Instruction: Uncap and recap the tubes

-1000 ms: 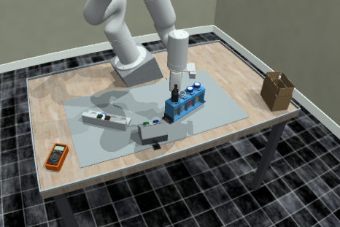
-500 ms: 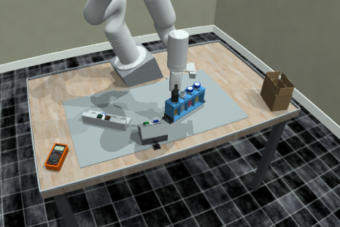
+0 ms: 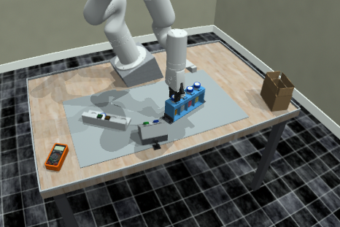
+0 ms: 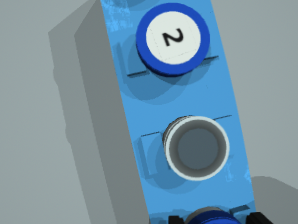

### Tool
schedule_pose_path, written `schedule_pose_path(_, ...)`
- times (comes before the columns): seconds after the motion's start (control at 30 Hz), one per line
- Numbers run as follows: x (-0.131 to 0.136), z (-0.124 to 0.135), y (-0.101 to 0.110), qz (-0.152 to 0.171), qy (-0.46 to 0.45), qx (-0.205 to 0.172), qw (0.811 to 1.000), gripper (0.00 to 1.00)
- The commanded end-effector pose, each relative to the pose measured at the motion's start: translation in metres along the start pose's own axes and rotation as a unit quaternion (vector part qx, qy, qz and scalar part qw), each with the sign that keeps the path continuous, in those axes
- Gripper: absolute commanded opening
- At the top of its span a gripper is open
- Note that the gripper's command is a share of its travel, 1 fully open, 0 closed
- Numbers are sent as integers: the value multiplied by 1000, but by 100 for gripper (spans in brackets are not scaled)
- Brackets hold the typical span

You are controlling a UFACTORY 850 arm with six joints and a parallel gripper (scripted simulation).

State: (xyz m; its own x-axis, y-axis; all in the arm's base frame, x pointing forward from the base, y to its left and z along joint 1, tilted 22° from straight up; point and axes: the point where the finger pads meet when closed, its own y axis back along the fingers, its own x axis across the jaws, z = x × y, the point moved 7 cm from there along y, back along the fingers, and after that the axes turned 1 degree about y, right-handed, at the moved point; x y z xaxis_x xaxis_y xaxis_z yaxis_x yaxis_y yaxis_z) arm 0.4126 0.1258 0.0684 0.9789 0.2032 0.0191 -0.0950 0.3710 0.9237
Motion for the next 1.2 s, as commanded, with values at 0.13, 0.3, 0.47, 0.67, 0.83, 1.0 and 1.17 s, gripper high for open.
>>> schedule_pose_path(0.13, 4, 0, 1, -17, 184, 6, 983, 0)
schedule_pose_path(0.3, 4, 0, 1, -16, 307, 8, 951, 0)
schedule_pose_path(0.47, 4, 0, 1, -16, 406, 10, 914, 0)
schedule_pose_path(0.67, 4, 0, 1, -15, 483, 12, 876, 0)
schedule_pose_path(0.83, 4, 0, 1, -15, 483, 12, 876, 0)
schedule_pose_path(1.0, 4, 0, 1, -15, 483, 12, 876, 46)
schedule_pose_path(1.17, 4, 0, 1, -15, 483, 12, 876, 46)
